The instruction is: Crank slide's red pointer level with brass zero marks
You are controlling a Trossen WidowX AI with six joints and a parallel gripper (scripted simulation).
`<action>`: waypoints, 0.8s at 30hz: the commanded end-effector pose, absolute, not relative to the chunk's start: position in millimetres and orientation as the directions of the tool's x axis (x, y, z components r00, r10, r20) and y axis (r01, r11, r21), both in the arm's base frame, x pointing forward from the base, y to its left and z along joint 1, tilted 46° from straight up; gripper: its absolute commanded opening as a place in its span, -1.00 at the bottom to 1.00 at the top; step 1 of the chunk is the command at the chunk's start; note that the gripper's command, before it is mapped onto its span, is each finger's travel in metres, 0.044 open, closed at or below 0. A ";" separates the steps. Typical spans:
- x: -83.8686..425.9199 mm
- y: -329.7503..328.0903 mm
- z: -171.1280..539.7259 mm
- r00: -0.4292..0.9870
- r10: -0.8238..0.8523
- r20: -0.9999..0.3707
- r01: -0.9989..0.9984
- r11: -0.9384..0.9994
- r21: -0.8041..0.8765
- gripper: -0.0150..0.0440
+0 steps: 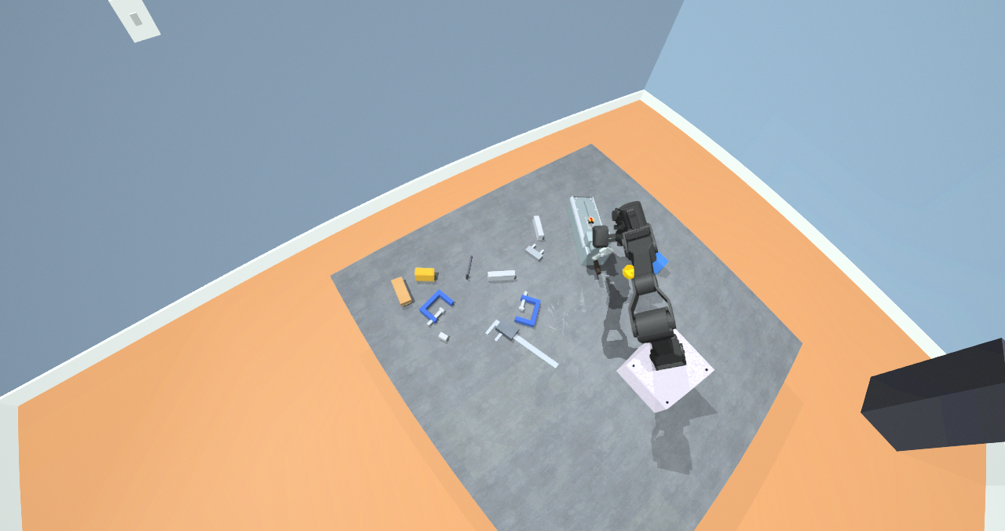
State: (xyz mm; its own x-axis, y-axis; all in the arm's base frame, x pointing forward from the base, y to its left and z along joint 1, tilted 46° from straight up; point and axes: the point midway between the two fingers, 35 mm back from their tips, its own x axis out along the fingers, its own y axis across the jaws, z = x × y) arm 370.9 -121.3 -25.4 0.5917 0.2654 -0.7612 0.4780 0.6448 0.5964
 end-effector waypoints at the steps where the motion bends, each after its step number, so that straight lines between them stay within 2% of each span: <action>1: 353.5 -108.5 -19.5 0.593 0.246 -0.767 0.516 0.615 0.596 1.00; 9: 345.1 -99.2 -18.9 0.596 0.235 -0.768 0.534 0.598 0.598 1.00; 24: 345.1 -38.2 -79.0 0.596 0.238 -0.767 0.534 0.596 0.600 1.00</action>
State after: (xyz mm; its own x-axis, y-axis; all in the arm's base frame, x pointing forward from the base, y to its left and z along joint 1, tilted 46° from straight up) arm 350.8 -52.3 -65.8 0.5998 0.2376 -0.7640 0.5272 0.6009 0.6008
